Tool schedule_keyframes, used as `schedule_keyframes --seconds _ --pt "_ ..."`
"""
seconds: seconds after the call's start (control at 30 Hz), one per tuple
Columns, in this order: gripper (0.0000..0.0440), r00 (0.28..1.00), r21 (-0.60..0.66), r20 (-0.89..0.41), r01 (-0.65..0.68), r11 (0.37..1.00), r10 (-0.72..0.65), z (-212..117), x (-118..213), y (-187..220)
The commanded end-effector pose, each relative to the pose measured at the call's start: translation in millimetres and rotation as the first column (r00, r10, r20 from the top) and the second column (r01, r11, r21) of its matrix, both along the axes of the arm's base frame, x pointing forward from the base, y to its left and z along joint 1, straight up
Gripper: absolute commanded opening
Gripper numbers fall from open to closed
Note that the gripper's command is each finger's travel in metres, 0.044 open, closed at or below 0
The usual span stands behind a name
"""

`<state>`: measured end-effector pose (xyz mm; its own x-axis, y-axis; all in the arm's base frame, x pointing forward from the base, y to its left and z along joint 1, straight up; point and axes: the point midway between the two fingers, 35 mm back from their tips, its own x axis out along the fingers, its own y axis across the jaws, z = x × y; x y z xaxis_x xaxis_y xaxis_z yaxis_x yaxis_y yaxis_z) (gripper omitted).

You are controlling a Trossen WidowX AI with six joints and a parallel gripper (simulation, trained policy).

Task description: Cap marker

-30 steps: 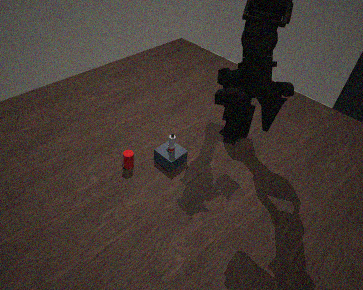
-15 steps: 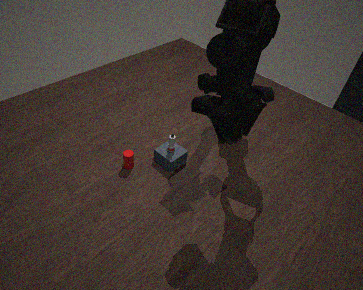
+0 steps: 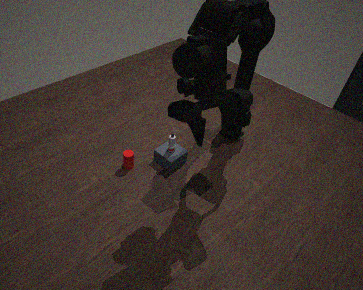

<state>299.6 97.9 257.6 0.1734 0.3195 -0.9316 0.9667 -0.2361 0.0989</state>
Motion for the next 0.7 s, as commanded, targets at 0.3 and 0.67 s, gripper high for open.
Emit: schedule_keyframes --seconds 0.3,0.67 --pt "0.0331 0.999 -0.021 -0.032 0.019 1.000 -0.019 -12 19 -31" --pt "0.0330 0.997 -0.049 -0.062 0.035 0.998 -0.038 -26 32 -62"
